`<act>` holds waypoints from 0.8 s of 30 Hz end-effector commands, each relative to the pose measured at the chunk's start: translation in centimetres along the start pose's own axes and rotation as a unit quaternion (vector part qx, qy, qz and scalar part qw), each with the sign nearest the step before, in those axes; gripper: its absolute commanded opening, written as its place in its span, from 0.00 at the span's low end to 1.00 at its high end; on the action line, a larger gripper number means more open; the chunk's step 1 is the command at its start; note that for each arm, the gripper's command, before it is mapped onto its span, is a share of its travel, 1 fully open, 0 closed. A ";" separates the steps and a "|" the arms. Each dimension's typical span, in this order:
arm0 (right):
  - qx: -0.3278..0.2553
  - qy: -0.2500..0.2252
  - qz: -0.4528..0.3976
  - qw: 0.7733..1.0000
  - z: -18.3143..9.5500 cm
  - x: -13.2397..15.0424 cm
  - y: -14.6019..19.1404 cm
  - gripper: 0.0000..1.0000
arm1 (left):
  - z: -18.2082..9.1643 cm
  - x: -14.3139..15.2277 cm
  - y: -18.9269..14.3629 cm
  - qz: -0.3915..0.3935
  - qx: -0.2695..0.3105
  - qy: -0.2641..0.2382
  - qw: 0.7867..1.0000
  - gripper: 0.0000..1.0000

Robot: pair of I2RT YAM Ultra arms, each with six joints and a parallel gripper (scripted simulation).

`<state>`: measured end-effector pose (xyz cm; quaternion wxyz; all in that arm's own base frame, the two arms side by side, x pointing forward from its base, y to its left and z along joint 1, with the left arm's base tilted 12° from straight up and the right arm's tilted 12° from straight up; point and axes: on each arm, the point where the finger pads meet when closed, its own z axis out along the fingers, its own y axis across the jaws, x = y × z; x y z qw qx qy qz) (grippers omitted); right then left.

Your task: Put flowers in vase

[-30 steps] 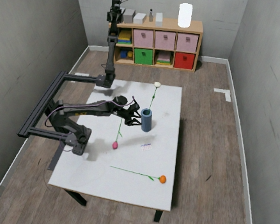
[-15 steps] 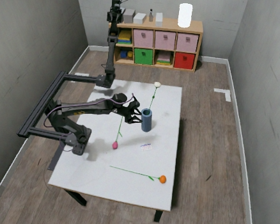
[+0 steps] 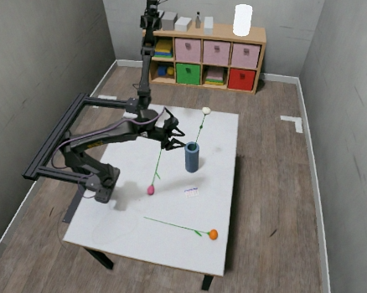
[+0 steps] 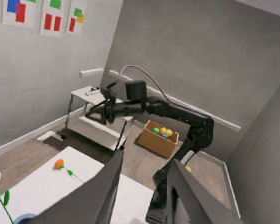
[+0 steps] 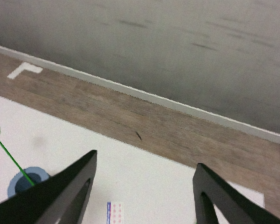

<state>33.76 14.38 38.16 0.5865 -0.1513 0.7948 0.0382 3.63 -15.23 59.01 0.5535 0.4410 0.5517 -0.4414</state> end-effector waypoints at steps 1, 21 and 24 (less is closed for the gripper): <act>-0.028 -0.035 0.016 0.999 -4.2 -4.2 -0.1 0.60 | 0.6 0.0 -0.1 -0.004 -0.001 0.007 1.000 0.30; -0.103 -0.129 0.037 0.986 -20.1 -12.5 -1.9 0.60 | 0.6 0.0 -0.1 -0.004 -0.001 0.007 1.000 0.30; -0.109 -0.136 0.038 0.984 -21.4 -12.8 -2.0 0.60 | 0.6 0.0 -0.1 -0.004 -0.001 0.007 1.000 0.30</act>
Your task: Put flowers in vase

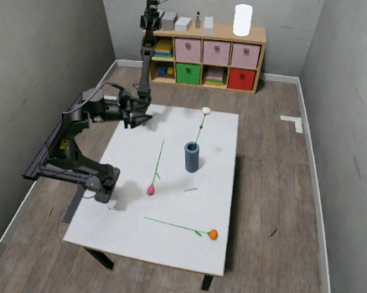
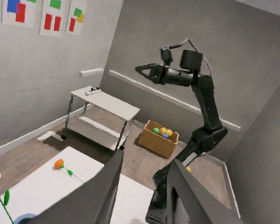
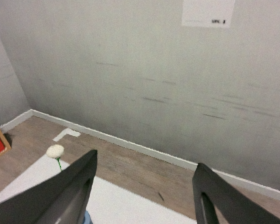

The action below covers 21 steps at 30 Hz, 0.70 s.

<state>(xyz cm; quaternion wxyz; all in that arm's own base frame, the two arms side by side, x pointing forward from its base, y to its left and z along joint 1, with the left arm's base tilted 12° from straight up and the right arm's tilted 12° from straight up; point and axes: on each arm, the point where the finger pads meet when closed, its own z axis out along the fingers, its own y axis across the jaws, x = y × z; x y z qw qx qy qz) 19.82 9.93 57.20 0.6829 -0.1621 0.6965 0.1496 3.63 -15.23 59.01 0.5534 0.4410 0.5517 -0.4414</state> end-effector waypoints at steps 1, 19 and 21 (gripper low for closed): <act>-0.024 0.016 0.005 1.000 -1.6 0.1 0.7 0.60 | 0.6 0.0 -0.1 -0.004 -0.001 0.007 1.000 0.30; -0.038 -0.019 0.009 0.999 -7.2 -2.1 0.8 0.60 | 0.6 0.0 -0.1 -0.004 -0.001 0.007 1.000 0.30; -0.039 -0.023 0.009 0.999 -7.4 -2.3 0.8 0.60 | 0.6 0.0 -0.1 -0.004 -0.001 0.007 1.000 0.30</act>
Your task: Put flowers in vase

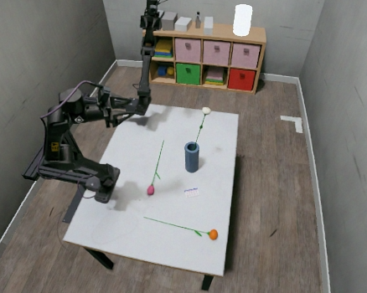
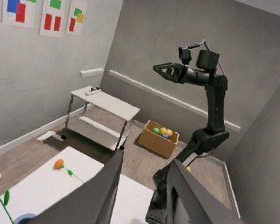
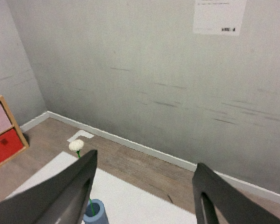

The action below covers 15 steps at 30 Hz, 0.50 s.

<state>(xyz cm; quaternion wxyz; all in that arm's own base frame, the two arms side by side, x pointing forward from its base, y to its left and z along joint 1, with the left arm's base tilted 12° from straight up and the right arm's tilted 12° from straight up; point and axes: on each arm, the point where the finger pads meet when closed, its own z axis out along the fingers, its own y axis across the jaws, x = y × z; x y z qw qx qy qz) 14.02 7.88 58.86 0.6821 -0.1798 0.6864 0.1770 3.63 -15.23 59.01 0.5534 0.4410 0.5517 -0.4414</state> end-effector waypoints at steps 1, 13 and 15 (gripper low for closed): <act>-0.006 -0.014 0.004 1.000 -1.1 -0.7 0.3 0.60 | 0.6 0.0 -0.1 -0.004 -0.001 0.007 1.000 0.30; -0.006 -0.018 0.004 1.000 -1.2 -0.9 0.3 0.60 | 0.6 0.0 0.0 -0.004 -0.004 0.007 1.000 0.30; -0.005 -0.018 0.004 1.000 -1.2 -0.9 0.3 0.60 | 0.6 0.0 0.0 -0.004 -0.004 0.007 1.000 0.30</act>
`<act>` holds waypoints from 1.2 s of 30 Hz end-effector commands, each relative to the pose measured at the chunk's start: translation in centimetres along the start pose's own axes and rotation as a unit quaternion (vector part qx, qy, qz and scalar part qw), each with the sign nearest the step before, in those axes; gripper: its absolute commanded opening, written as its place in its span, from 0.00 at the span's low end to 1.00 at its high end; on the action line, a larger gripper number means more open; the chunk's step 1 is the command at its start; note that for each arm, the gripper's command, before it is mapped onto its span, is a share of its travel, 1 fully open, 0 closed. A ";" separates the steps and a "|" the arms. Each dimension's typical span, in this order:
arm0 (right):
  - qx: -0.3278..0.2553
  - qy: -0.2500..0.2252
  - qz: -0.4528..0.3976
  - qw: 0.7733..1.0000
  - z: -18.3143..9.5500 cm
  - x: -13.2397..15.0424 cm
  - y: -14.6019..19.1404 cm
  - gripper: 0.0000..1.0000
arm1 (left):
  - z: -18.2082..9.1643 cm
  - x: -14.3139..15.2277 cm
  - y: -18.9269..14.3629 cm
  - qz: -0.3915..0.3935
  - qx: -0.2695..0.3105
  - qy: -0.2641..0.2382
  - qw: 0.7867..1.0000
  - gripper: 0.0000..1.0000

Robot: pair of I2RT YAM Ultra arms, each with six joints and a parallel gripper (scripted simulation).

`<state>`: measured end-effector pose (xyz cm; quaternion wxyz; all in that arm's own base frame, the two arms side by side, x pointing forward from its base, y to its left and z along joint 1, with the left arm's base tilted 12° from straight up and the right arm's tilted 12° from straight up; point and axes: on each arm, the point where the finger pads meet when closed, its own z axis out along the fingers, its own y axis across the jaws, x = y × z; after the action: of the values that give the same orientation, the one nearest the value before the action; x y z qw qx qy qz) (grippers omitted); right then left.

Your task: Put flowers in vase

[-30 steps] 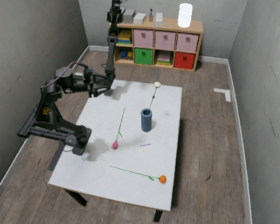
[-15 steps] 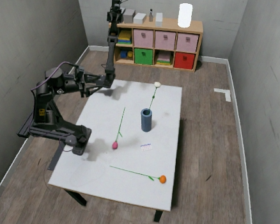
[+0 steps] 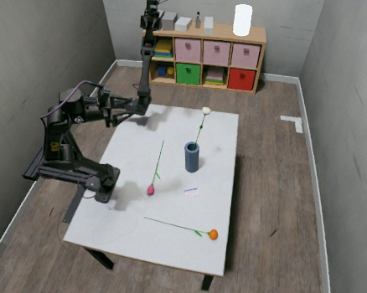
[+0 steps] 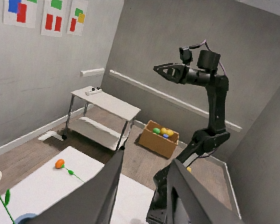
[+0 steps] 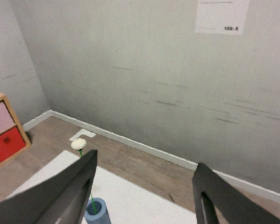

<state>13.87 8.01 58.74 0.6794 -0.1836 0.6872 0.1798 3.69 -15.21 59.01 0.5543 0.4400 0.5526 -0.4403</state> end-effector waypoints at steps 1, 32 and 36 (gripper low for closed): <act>-0.001 -0.021 0.004 1.000 -1.1 -1.0 0.1 0.60 | 0.6 0.0 0.0 -0.004 -0.003 0.007 1.000 0.30; 0.023 -0.021 0.004 1.000 -1.1 -1.0 -0.6 0.60 | -0.1 0.0 4.4 -0.004 -0.139 0.006 0.990 0.30; 0.028 -0.021 0.003 0.999 -1.1 -1.0 -0.8 0.60 | -0.4 0.0 5.3 -0.004 -0.168 0.006 0.986 0.30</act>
<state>14.27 7.28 58.74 0.6839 -0.1656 0.6918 0.1620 7.90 -13.56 58.99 0.6116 0.3557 0.6106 -0.3557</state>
